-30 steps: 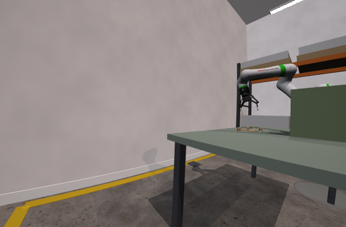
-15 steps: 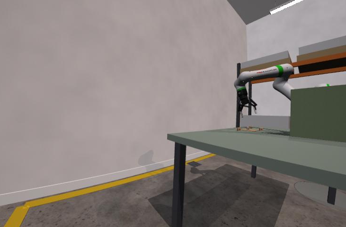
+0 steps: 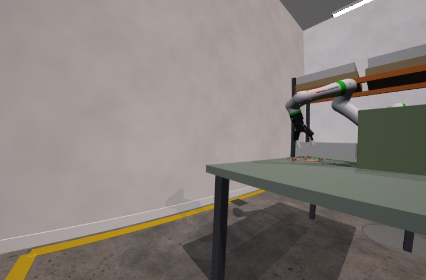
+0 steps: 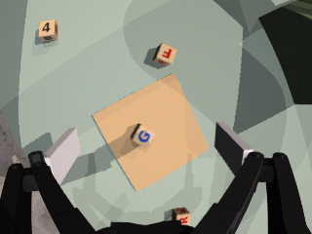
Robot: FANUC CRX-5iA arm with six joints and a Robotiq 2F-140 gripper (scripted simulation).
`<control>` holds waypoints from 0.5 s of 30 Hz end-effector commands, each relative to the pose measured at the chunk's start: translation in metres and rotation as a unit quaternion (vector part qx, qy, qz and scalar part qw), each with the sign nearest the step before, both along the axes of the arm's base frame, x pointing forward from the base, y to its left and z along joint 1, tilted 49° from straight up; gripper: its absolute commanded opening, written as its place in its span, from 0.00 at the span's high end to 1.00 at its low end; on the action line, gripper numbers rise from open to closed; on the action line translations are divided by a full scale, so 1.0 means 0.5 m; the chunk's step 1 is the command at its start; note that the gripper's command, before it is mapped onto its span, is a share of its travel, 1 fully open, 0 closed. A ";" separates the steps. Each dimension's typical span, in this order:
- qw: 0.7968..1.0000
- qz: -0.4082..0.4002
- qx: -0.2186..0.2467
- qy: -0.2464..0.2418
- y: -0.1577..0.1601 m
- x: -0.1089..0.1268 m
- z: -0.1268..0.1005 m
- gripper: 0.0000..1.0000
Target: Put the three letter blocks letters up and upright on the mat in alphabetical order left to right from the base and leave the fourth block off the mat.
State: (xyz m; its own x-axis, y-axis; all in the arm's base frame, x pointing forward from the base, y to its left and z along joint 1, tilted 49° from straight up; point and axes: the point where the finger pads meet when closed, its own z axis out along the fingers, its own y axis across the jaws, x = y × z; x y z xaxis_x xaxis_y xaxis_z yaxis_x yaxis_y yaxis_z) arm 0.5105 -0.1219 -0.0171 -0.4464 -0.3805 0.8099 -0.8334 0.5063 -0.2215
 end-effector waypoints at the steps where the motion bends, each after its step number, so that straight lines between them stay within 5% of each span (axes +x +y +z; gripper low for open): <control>1: 0.999 -0.018 -0.038 -0.035 -0.007 -0.001 -0.022 0.00; 15: 0.986 -0.047 -0.110 -0.115 -0.022 -0.005 -0.071 0.00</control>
